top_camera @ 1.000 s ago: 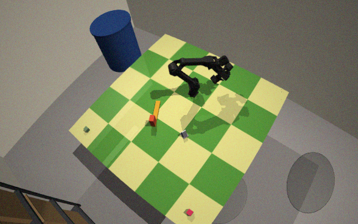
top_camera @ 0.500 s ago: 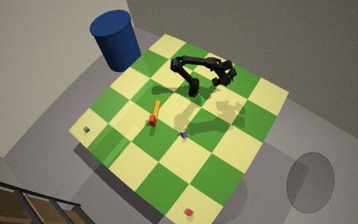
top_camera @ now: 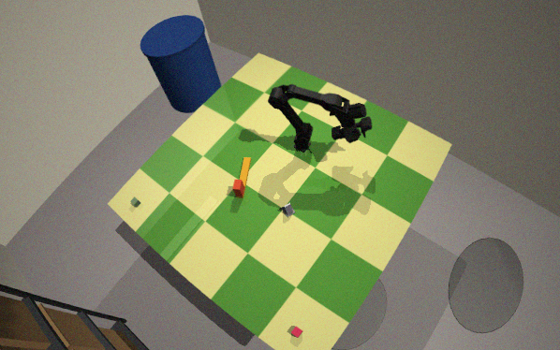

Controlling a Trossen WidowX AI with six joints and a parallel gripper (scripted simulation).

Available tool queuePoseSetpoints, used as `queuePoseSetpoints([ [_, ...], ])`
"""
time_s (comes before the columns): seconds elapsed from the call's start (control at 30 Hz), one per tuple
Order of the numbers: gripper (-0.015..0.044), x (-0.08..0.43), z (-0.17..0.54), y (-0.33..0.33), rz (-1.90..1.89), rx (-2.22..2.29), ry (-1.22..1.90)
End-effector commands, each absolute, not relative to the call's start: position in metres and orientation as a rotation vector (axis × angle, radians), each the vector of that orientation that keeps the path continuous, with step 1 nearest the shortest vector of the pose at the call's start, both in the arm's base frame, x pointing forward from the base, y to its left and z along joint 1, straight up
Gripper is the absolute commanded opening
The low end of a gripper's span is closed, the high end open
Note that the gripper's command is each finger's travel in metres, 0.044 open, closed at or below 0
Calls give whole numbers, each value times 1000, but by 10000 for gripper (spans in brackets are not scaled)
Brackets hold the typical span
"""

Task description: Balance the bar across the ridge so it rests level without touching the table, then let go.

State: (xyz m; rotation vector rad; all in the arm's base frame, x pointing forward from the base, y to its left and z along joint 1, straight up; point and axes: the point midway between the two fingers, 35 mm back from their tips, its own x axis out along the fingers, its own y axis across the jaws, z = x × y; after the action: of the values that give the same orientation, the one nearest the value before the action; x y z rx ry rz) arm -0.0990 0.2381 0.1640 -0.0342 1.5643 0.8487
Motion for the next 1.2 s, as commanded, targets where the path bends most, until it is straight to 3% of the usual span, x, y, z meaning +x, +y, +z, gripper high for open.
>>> queuePoseSetpoints([
  [0.0,315,-86,167,246,781,18,1570],
  [1.17,315,54,183,276,205,476,1510],
])
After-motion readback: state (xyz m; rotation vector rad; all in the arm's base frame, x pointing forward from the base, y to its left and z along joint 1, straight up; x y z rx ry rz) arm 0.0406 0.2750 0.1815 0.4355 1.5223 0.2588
